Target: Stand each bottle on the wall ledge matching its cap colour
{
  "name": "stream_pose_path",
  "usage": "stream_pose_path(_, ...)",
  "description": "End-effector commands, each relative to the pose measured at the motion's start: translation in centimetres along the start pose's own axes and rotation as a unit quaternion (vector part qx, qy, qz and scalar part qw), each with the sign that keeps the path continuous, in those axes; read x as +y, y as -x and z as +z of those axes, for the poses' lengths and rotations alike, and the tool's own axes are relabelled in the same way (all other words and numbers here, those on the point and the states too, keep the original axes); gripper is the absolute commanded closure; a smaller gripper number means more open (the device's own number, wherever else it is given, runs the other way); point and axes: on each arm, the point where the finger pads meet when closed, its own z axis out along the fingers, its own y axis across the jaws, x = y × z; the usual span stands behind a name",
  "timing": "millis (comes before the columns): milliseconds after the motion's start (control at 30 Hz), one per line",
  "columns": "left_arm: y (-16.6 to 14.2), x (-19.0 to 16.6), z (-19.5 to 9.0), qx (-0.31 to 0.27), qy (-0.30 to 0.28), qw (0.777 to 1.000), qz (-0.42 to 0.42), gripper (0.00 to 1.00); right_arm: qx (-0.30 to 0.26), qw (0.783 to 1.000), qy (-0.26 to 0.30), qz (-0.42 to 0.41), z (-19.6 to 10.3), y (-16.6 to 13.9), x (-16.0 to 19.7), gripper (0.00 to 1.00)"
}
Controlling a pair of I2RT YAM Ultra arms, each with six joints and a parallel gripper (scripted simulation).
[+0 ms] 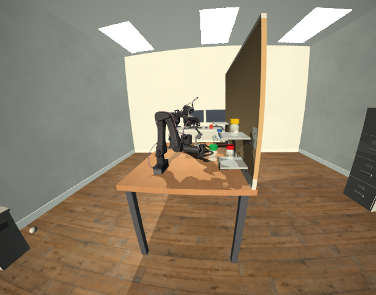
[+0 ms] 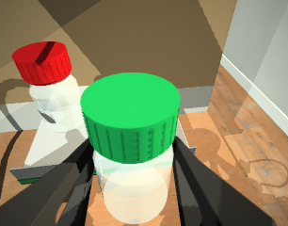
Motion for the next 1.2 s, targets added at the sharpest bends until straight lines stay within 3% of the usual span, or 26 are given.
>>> stream_pose_path(0, 1.4, 0.7, -0.7, -0.013, 0.009, 1.000, -0.007, 0.11, -0.038, 0.999, 0.003, -0.012, 1.0, 2.5, -0.4, 0.48)
stream_pose_path(367, 1.4, 0.7, -0.7, -0.013, 0.009, 1.000, -0.007, 0.11, -0.037, 0.999, 0.002, -0.010, 0.8, 2.4, -0.2, 0.48)
stream_pose_path(500, 1.4, 0.7, -0.7, -0.013, 0.009, 1.000, -0.007, 0.11, -0.041, 0.999, 0.003, -0.013, 1.4, 4.5, -0.5, 0.48)
stream_pose_path(733, 1.4, 0.7, -0.7, -0.013, 0.009, 1.000, -0.007, 0.11, -0.055, 0.998, -0.002, -0.016, 1.4, 5.5, -0.7, 0.48)
stream_pose_path(1167, 1.4, 0.7, -0.7, -0.013, 0.009, 1.000, -0.007, 0.11, -0.064, 0.998, -0.004, -0.021, 5.5, 5.4, -0.4, 0.48)
